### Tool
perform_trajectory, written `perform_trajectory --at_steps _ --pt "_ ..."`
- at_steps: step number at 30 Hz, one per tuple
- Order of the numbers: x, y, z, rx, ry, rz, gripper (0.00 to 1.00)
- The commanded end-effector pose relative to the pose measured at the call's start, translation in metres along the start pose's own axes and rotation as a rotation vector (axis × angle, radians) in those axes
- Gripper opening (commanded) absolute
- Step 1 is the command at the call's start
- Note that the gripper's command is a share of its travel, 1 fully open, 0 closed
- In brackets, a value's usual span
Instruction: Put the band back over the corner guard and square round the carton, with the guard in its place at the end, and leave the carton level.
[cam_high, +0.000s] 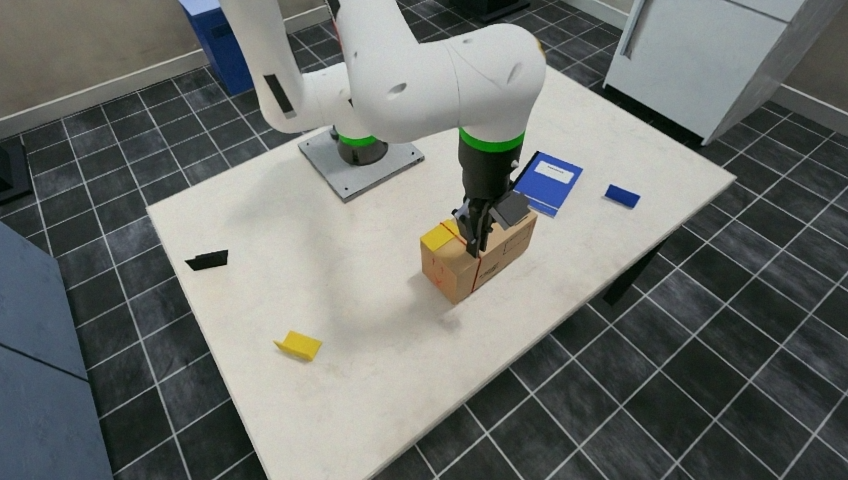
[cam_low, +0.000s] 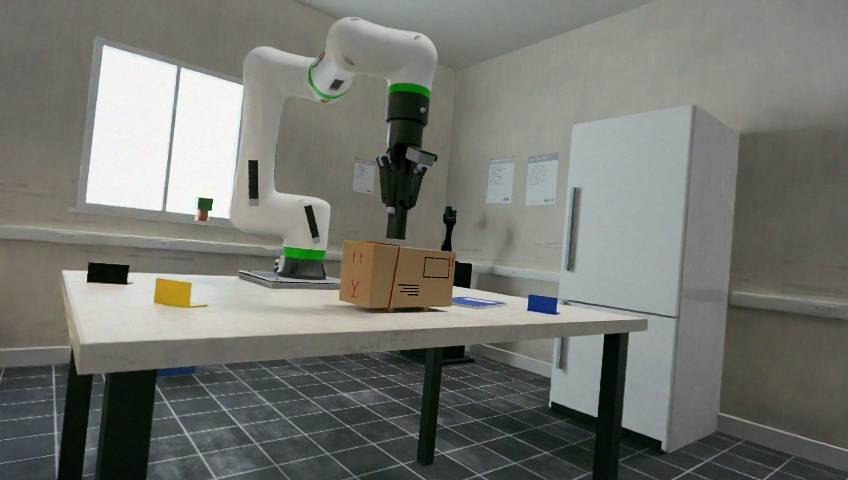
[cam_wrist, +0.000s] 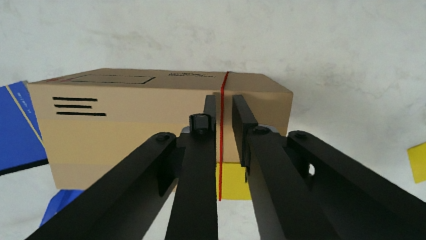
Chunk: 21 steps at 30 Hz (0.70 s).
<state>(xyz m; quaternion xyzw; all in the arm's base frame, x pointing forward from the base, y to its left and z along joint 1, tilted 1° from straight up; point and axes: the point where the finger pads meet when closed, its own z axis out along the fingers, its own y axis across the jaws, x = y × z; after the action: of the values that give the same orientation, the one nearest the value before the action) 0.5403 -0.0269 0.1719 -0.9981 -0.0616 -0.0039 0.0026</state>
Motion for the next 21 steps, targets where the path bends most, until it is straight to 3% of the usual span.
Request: perform_trajectory --at_steps 1,21 --pt "0.0005 0.0000 0.0001 0.000 0.002 0.000 0.18" --pt "0.0007 0.0001 0.0087 0.000 0.002 0.000 0.18"
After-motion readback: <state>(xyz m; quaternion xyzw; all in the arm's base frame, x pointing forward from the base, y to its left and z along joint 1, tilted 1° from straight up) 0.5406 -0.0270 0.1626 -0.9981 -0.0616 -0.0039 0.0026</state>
